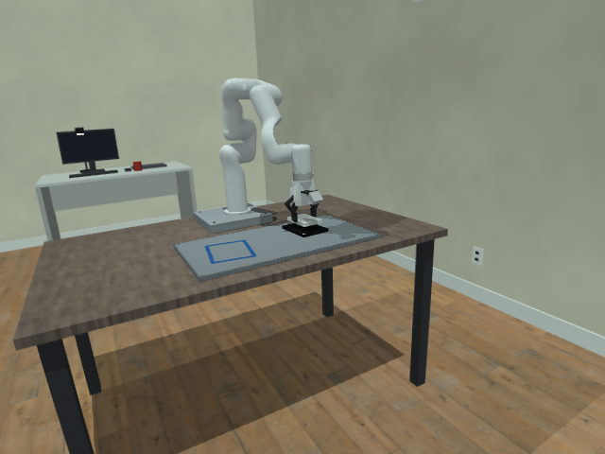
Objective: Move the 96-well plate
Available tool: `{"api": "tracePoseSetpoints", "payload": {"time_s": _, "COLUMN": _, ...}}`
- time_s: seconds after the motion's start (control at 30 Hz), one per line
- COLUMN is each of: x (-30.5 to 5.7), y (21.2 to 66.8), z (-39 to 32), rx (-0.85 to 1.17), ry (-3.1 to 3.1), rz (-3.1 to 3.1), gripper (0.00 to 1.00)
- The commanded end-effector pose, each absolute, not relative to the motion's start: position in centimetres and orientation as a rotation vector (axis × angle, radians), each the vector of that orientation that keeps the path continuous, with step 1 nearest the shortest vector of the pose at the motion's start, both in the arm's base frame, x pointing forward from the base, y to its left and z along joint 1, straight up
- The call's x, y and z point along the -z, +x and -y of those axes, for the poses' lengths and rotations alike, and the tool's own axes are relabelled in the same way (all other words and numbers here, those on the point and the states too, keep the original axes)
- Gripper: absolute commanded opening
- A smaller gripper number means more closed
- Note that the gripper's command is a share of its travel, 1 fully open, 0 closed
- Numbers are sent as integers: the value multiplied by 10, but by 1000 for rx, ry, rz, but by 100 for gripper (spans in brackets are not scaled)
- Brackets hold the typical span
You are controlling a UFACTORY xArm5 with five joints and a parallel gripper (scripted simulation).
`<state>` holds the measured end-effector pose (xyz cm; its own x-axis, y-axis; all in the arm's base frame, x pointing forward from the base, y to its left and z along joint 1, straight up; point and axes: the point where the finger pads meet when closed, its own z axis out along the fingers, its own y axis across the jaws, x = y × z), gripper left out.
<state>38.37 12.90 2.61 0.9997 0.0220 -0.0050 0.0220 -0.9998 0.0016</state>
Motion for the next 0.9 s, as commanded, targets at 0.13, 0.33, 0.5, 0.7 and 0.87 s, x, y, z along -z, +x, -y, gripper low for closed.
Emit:
{"api": "tracePoseSetpoints", "payload": {"time_s": 0.13, "x": -38, "y": 385, "z": -129, "rx": 2, "ry": 3141, "rz": -35, "gripper": 0}}
{"api": "tracePoseSetpoints", "payload": {"time_s": 0.33, "x": -48, "y": 385, "z": -129, "rx": 1, "ry": 3141, "rz": -35, "gripper": 0}}
{"api": "tracePoseSetpoints", "payload": {"time_s": 0.5, "x": -57, "y": 385, "z": -129, "rx": 1, "ry": 3141, "rz": -35, "gripper": 0}}
{"api": "tracePoseSetpoints", "payload": {"time_s": 0.7, "x": -63, "y": 385, "z": -129, "rx": 1, "ry": 3141, "rz": -35, "gripper": 0}}
{"api": "tracePoseSetpoints", "payload": {"time_s": 0.87, "x": -72, "y": 385, "z": -130, "rx": 1, "ry": 3141, "rz": -35, "gripper": 0}}
